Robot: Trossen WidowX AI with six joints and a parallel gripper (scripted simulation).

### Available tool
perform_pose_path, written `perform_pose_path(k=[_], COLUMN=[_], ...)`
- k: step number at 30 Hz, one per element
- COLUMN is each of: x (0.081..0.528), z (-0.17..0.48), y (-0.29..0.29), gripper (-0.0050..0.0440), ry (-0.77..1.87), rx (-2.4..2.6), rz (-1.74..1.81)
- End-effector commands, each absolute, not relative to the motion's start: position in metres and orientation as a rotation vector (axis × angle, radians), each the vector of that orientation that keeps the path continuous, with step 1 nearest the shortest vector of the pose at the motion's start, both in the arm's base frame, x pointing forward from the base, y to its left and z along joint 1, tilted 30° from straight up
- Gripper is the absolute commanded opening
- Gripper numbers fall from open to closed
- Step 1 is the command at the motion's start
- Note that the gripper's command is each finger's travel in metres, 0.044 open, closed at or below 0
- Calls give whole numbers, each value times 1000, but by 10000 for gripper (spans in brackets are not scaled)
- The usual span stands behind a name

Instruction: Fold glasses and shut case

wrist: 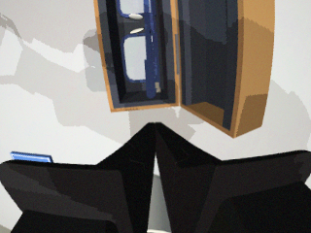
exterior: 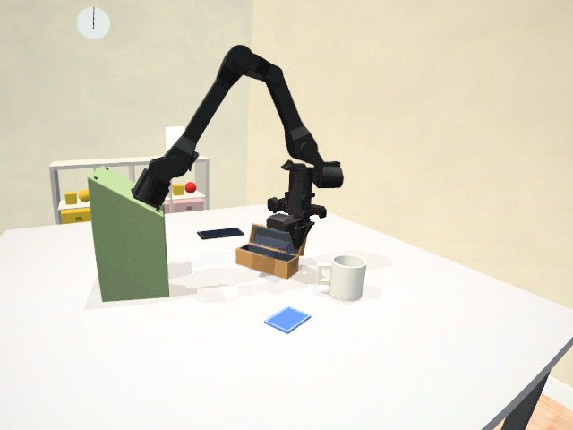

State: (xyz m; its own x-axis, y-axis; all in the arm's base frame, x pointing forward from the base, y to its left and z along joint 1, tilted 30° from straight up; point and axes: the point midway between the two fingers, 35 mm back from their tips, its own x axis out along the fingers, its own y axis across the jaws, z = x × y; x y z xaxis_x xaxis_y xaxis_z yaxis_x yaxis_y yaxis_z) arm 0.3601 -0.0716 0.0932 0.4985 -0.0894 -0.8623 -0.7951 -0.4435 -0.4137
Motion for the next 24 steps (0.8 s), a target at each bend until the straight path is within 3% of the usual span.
perform_pose_path(k=[1, 24], x=[358, 352], z=[92, 88], y=[-69, -58], gripper=[0, 0], ry=[739, 739], rx=[-1859, -1859], rz=[1002, 1002])
